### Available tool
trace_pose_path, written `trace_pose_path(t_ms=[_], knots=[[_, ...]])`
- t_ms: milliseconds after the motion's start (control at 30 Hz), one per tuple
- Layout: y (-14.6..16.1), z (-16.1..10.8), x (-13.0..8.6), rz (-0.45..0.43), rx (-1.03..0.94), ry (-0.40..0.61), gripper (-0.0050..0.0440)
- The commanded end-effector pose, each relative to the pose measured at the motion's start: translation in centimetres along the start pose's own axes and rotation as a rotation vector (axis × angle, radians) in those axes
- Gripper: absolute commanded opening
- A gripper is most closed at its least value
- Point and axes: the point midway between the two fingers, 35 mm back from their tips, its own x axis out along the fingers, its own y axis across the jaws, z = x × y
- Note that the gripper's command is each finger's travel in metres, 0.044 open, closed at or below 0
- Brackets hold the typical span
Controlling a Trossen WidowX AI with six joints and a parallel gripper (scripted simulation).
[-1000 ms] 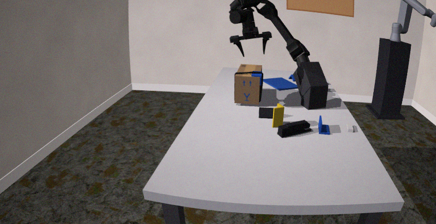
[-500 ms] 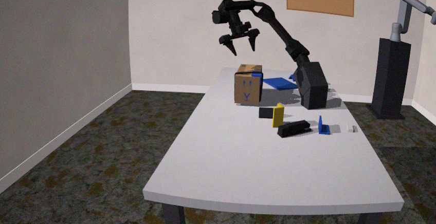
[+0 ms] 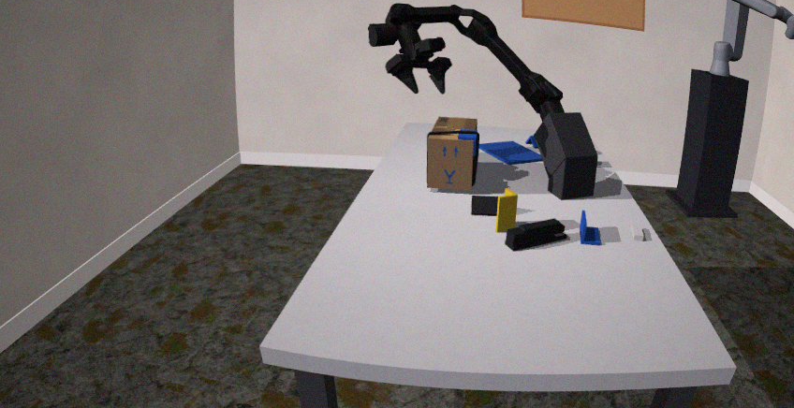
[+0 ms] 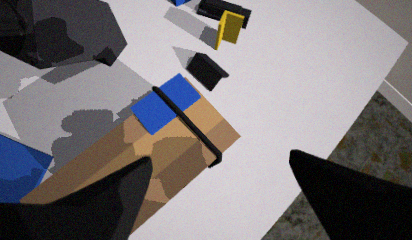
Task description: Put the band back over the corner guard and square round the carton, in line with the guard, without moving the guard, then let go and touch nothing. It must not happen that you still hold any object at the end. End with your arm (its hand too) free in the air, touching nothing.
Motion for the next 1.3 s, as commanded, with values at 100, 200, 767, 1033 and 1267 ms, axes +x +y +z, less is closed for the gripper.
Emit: trace_pose_path(t_ms=[100, 200, 767, 1033, 1267], knots=[[-0.2, -0.1, -0.2, -0.005, -0.057, -0.027, 0.044], [-0.2, -0.3, 0.0, 0.001, -0.059, -0.027, 0.044], [0.0, -4.0, 5.2, 0.151, -0.114, -0.048, 0.044], [0.0, -4.0, 5.2, 0.151, -0.114, -0.048, 0.044], [0.0, -4.0, 5.2, 0.151, -0.114, -0.048, 0.044]])
